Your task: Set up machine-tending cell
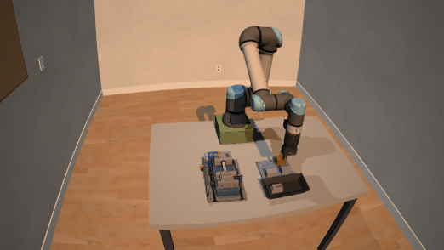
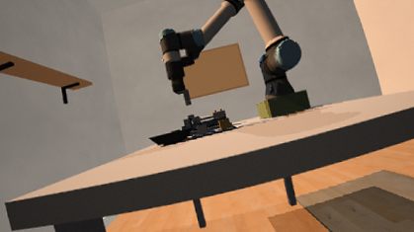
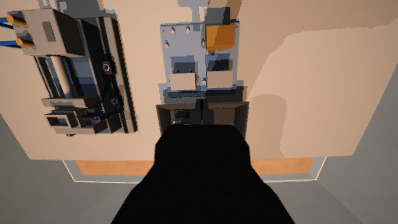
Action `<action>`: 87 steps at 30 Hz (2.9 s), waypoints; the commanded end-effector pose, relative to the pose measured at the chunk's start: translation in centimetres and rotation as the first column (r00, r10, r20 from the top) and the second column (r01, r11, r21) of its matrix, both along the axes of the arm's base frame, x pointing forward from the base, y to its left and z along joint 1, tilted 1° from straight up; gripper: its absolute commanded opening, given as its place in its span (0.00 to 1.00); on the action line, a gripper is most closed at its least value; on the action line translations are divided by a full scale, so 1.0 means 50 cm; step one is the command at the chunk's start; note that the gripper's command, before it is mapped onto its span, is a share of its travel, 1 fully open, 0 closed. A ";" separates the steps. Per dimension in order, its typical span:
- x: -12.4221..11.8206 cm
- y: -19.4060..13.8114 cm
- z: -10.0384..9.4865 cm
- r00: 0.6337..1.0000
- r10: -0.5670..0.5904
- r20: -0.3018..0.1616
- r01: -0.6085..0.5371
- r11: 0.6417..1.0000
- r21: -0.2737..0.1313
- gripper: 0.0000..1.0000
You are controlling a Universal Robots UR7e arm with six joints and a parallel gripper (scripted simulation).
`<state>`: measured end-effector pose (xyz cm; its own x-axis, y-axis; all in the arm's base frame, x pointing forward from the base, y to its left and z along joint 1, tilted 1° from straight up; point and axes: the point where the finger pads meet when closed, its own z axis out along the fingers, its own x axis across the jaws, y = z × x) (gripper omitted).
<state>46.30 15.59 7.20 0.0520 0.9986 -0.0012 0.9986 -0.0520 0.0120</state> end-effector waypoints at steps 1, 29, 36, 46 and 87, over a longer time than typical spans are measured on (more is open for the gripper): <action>0.003 0.000 0.045 1.000 0.000 0.004 0.000 1.000 -0.001 0.00; 0.022 0.000 0.088 1.000 0.000 -0.001 0.000 1.000 -0.001 0.00; 0.112 -0.002 0.096 1.000 -0.001 0.000 0.001 1.000 -0.001 0.00; 0.271 -0.003 0.094 1.000 -0.001 0.000 0.001 1.000 -0.001 0.00; 0.329 -0.002 0.034 1.000 0.001 -0.005 -0.001 1.000 -0.001 0.00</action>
